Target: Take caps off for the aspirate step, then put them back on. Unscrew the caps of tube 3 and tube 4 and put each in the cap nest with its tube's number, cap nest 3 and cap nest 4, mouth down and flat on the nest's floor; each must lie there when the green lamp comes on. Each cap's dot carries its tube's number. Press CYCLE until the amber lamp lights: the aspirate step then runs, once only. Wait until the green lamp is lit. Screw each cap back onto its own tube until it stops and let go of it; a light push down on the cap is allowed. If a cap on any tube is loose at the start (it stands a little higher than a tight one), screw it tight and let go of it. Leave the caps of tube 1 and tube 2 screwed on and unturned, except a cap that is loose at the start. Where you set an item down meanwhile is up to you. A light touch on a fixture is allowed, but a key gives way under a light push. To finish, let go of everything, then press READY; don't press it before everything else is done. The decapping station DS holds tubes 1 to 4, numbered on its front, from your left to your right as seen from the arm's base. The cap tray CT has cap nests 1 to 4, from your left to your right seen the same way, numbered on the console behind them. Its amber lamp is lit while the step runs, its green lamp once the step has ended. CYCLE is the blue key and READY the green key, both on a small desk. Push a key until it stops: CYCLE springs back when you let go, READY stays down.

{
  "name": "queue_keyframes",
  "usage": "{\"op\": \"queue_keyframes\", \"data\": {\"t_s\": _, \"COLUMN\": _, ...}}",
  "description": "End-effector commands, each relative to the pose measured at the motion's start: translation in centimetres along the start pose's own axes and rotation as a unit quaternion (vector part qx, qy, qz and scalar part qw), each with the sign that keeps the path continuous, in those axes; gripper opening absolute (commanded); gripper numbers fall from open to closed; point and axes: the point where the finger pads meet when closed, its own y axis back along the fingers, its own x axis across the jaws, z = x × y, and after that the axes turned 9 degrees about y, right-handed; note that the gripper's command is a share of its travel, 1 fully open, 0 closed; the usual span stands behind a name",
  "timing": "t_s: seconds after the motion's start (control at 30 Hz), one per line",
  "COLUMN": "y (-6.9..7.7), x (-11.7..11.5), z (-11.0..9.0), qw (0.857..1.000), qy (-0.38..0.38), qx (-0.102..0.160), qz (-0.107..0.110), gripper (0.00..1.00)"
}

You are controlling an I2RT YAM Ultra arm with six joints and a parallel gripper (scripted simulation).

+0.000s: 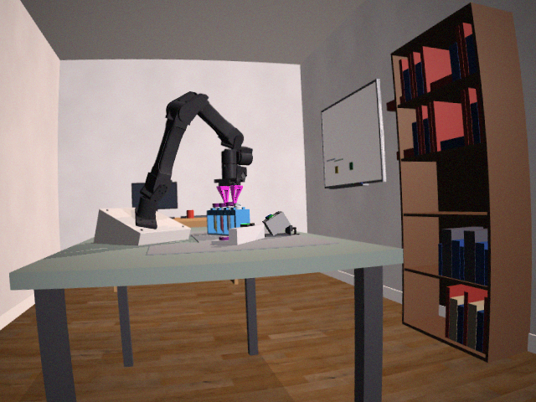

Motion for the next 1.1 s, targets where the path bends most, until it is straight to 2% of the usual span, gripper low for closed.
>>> {"op": "queue_keyframes", "data": {"t_s": 0.0, "y": 0.36, "x": -0.14, "z": 0.12, "qw": 1.0, "qy": 0.001, "qx": -0.006, "qz": -0.003, "gripper": 0.0}}
{"op": "queue_keyframes", "data": {"t_s": 0.13, "y": 0.36, "x": -0.14, "z": 0.12, "qw": 1.0, "qy": 0.001, "qx": -0.006, "qz": -0.003, "gripper": 0.0}}
{"op": "queue_keyframes", "data": {"t_s": 0.37, "y": 0.32, "x": -0.15, "z": 0.11, "qw": 0.993, "qy": -0.115, "qx": -0.006, "qz": -0.002, "gripper": 0.0}}
{"op": "queue_keyframes", "data": {"t_s": 0.43, "y": 0.32, "x": -0.15, "z": 0.11, "qw": 0.993, "qy": -0.115, "qx": -0.006, "qz": -0.002, "gripper": 0.0}}
{"op": "queue_keyframes", "data": {"t_s": 0.5, "y": 0.31, "x": -0.15, "z": 0.11, "qw": 0.989, "qy": -0.148, "qx": -0.006, "qz": -0.002, "gripper": 0.0}}
{"op": "queue_keyframes", "data": {"t_s": 0.7, "y": 0.28, "x": -0.15, "z": 0.11, "qw": 0.969, "qy": -0.246, "qx": -0.006, "qz": -0.002, "gripper": 0.0}}
{"op": "queue_keyframes", "data": {"t_s": 0.93, "y": 0.24, "x": -0.15, "z": 0.11, "qw": 0.934, "qy": -0.357, "qx": -0.007, "qz": -0.001, "gripper": 0.0}}
{"op": "queue_keyframes", "data": {"t_s": 1.0, "y": 0.24, "x": -0.15, "z": 0.11, "qw": 0.934, "qy": -0.357, "qx": -0.007, "qz": -0.001, "gripper": 0.0}}
{"op": "queue_keyframes", "data": {"t_s": 1.07, "y": 0.24, "x": -0.15, "z": 0.11, "qw": 0.924, "qy": -0.381, "qx": -0.007, "qz": -0.001, "gripper": 0.0}}
